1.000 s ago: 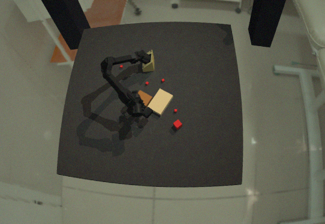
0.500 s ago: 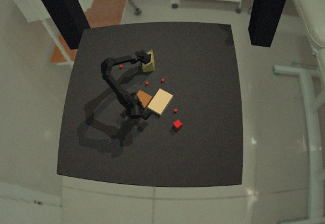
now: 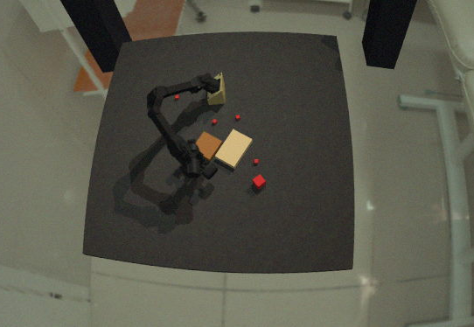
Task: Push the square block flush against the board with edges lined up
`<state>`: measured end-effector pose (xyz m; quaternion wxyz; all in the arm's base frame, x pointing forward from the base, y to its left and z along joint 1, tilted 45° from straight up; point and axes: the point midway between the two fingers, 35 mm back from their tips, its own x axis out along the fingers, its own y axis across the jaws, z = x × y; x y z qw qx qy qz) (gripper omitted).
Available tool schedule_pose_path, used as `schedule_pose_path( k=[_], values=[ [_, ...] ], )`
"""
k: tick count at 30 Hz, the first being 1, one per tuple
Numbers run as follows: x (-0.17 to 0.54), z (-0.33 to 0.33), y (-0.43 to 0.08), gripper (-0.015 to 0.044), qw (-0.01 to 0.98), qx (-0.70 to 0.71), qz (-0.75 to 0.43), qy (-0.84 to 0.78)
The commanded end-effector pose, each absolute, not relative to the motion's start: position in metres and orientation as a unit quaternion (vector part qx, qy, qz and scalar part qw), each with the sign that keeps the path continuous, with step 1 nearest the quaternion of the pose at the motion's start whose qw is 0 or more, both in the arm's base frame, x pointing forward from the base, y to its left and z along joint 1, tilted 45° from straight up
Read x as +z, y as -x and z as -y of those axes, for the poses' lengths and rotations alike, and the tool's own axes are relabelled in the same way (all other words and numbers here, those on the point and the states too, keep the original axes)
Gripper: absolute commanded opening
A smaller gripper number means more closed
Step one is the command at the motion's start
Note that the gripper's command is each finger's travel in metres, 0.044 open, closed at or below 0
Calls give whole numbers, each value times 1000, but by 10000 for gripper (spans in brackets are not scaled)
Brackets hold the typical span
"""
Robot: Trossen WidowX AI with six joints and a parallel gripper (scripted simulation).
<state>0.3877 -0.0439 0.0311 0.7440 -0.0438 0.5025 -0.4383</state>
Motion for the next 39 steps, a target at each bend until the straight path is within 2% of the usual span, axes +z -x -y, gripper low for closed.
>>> schedule_pose_path(
  k=[1,8,14,21,25,30,39],
  values=[
    [34,47,-393,0,743,-438,-504,45],
    [69,10,-386,0,743,-438,-505,44],
    [72,8,-385,0,743,-438,-505,44],
    [77,20,-347,0,738,-404,-533,93],
    [75,22,-347,0,738,-404,-533,93],
    [38,58,-352,0,738,-405,-532,94],
    [37,57,-350,0,738,-405,-532,94]
  ],
)
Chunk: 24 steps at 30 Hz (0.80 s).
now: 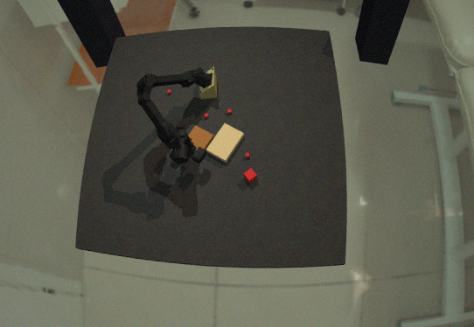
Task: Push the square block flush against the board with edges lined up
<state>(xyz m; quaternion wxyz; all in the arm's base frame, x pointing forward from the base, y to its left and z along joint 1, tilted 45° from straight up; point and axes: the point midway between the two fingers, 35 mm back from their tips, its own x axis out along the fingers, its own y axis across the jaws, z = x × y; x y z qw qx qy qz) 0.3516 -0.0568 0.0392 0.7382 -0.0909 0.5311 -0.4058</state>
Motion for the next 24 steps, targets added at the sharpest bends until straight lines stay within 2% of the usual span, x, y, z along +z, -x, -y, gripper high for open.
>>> schedule_pose_path(
  k=[1,24],
  values=[
    [36,57,-349,0,738,-405,-532,94],
    [26,49,-330,0,738,-404,-533,94]
  ],
)
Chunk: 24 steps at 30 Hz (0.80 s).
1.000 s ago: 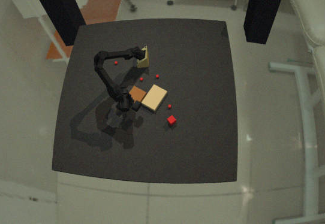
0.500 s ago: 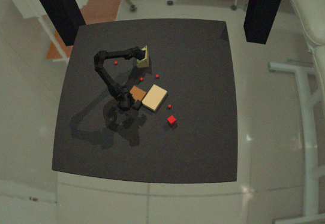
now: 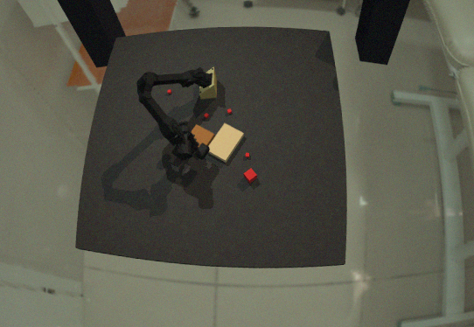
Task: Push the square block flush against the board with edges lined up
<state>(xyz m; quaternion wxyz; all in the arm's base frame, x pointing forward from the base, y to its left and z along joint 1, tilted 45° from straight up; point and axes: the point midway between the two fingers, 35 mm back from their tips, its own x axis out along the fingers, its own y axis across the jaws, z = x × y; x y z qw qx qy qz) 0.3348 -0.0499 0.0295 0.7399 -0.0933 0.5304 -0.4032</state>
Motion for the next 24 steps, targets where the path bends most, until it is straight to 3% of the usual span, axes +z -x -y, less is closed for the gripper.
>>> schedule_pose_path(
  k=[1,24],
  values=[
    [26,49,-329,0,738,-404,-533,94],
    [17,44,-311,0,737,-404,-533,94]
  ],
)
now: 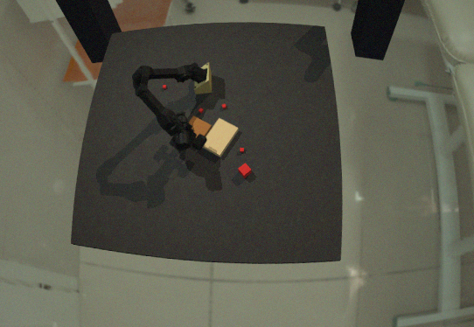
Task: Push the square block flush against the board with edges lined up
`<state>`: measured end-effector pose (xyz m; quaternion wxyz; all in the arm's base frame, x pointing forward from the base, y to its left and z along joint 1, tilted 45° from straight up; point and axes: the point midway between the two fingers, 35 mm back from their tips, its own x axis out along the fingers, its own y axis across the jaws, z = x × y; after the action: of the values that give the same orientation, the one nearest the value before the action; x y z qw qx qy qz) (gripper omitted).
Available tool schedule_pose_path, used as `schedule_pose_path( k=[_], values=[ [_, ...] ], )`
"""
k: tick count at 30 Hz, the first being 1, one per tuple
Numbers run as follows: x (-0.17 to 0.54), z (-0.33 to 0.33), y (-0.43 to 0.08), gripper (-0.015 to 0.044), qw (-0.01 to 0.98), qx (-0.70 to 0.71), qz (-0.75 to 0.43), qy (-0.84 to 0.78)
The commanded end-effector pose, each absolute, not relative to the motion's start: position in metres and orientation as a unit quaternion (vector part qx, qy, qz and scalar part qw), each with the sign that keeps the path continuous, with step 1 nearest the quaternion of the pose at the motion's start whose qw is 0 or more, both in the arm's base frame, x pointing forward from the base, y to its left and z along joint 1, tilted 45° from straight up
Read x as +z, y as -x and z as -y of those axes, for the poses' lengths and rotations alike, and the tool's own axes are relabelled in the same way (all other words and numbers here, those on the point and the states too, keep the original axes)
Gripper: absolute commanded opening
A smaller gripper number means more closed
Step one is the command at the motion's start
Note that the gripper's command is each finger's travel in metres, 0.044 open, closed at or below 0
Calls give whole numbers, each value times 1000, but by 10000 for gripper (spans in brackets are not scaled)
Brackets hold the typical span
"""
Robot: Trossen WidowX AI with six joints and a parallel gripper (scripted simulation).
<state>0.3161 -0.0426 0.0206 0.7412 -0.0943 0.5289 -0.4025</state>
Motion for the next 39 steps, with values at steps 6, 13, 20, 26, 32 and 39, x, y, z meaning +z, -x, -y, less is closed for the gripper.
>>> schedule_pose_path(
  k=[6,13,20,26,32,39],
  values=[
    [21,46,-318,0,737,-404,-533,94],
    [25,48,-328,0,738,-404,-533,94],
    [30,51,-338,0,738,-404,-532,94],
    [34,54,-347,0,738,-404,-532,94],
    [38,58,-355,0,738,-405,-532,94],
    [73,20,-348,0,738,-404,-532,93]
  ],
)
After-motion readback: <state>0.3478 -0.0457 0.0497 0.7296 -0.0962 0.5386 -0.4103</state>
